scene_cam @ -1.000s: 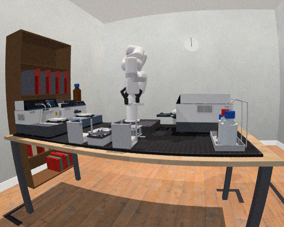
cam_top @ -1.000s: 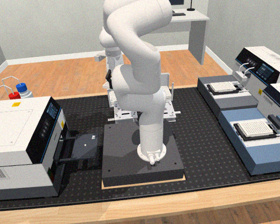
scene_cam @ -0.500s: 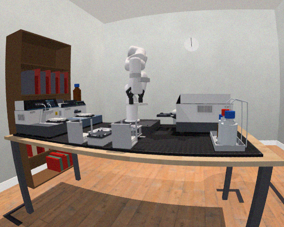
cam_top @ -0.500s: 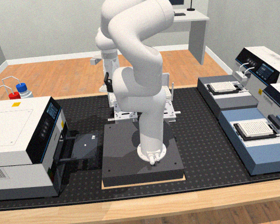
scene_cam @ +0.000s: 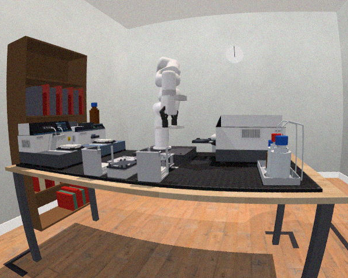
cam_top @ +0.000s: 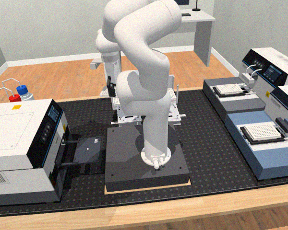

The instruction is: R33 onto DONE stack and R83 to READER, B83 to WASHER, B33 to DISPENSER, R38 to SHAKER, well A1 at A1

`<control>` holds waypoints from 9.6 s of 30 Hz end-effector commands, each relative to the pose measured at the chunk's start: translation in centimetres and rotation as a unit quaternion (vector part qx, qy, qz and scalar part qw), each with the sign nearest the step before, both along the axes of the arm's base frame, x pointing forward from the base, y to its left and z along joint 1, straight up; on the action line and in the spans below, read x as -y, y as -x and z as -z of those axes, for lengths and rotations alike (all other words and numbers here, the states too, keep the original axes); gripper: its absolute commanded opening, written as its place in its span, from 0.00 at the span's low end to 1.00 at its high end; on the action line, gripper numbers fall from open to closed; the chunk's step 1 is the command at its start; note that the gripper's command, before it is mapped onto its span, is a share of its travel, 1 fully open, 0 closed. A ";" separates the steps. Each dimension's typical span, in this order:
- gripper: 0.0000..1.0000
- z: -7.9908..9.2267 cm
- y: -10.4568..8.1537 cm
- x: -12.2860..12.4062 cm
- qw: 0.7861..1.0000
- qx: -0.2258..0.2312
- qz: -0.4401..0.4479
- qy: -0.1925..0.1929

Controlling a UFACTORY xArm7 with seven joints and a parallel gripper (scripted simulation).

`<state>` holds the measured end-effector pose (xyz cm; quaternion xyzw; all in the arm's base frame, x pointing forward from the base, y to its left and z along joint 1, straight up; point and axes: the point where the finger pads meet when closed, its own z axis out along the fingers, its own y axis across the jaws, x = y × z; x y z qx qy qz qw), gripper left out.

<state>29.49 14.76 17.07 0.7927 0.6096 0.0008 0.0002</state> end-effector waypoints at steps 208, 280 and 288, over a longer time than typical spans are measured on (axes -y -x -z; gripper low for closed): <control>0.00 2.6 27.4 -13.0 0.629 0.002 -0.778 0.001; 0.00 7.9 27.3 -13.0 0.629 0.002 -0.778 0.001; 0.00 7.9 27.3 -13.1 0.629 0.002 -0.778 0.001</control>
